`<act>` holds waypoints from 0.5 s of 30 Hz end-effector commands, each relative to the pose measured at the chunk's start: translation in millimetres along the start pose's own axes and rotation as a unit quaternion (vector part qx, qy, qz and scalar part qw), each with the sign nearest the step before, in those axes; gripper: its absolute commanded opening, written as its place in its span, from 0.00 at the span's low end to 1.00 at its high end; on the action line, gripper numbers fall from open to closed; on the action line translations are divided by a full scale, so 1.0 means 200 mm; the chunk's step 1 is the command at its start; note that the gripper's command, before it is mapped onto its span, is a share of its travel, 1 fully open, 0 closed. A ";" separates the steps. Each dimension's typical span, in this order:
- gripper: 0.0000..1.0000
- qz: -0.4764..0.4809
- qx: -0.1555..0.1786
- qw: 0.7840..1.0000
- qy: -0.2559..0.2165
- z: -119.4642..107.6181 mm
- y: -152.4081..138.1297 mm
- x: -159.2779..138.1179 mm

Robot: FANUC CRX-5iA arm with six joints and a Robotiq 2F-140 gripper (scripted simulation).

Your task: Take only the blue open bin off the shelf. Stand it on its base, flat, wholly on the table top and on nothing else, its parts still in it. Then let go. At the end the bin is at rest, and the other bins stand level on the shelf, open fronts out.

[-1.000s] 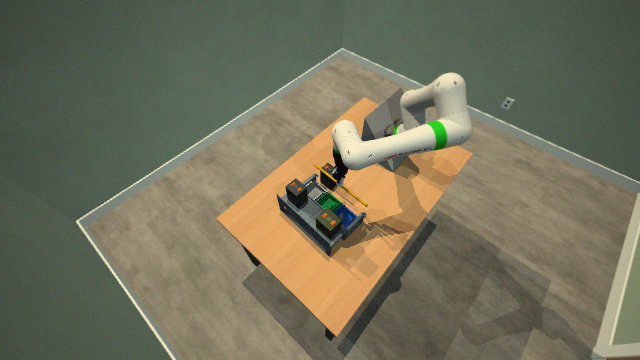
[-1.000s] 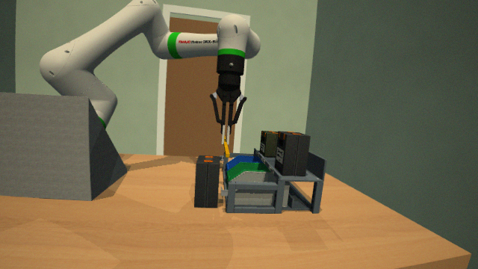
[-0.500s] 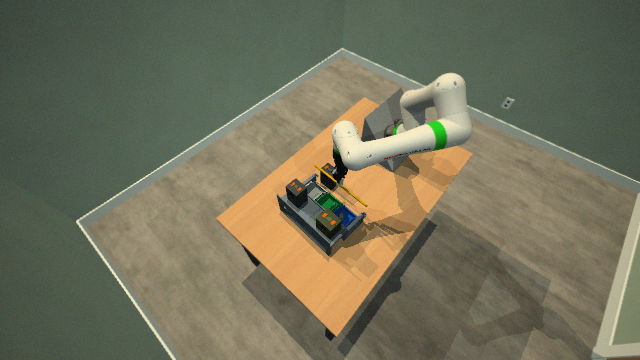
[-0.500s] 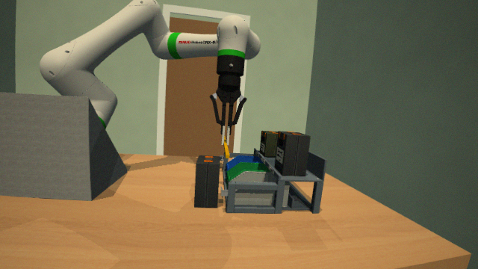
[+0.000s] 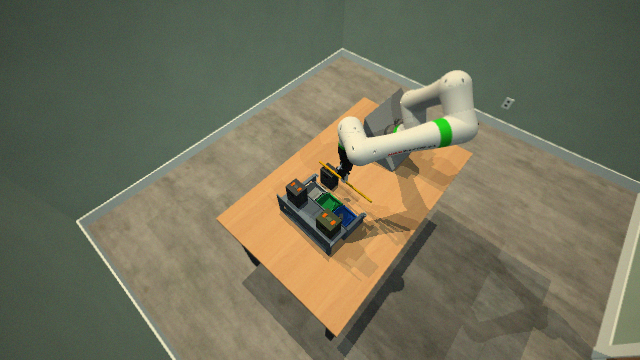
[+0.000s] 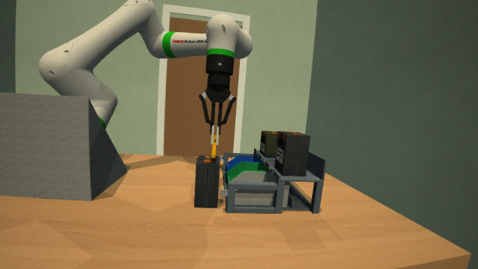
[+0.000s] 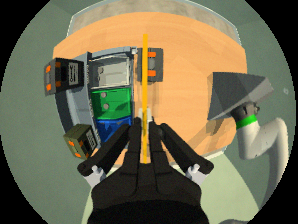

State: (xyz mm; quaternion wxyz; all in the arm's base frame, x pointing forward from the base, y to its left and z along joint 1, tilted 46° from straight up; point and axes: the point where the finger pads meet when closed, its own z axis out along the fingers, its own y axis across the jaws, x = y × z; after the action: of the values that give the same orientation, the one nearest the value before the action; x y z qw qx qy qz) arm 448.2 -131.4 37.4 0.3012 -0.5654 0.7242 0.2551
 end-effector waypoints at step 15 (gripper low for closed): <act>0.00 0.000 0.001 1.000 0.000 0.00 0.22 0.00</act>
State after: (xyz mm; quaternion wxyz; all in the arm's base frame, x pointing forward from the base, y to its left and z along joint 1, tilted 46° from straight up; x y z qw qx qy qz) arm 417.3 -123.8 38.2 0.3012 -0.5654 0.7242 0.2551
